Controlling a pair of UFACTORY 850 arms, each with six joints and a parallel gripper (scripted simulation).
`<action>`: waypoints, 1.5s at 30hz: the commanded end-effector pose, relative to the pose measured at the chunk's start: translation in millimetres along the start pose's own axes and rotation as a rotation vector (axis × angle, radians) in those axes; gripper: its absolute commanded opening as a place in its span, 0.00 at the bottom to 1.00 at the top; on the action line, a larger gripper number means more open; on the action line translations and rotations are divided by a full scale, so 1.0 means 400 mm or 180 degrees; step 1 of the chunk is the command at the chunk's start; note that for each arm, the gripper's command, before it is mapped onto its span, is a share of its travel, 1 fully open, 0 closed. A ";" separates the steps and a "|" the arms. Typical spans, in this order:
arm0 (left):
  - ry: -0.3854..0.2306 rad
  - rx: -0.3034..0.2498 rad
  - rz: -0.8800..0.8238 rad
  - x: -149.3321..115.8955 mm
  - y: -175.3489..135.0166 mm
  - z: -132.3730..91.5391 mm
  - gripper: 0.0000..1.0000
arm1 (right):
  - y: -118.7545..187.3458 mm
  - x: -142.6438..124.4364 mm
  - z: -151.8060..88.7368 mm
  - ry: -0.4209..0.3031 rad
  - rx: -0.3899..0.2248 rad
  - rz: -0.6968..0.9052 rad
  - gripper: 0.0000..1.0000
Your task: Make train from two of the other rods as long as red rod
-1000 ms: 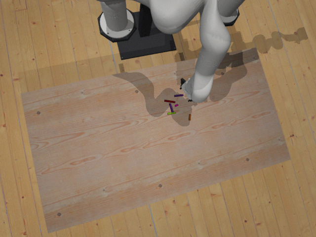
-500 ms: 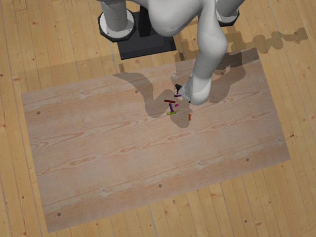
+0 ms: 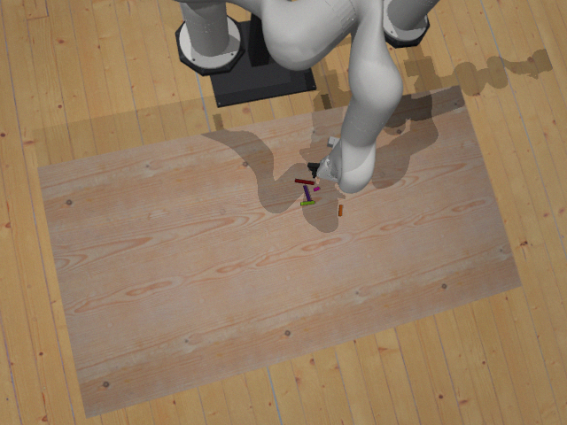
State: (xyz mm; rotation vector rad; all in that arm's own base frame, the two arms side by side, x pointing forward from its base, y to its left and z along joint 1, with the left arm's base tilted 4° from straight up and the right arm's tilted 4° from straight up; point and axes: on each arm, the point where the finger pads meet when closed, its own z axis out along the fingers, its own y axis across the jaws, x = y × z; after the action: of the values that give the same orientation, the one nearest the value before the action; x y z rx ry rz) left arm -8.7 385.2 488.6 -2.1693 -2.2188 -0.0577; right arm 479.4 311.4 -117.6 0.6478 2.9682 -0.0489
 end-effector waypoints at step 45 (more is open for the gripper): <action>0.0005 0.0000 0.0000 0.001 0.000 -0.002 1.00 | -0.032 -0.069 0.024 0.0150 0.0022 -0.2028 0.37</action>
State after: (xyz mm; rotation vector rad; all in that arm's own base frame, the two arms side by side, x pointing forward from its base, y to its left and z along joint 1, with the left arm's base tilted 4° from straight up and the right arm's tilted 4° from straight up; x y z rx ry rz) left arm -8.7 385.2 488.6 -2.1693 -2.2188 -0.0577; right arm 498.9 287.2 -124.8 -0.3138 3.0486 -0.0972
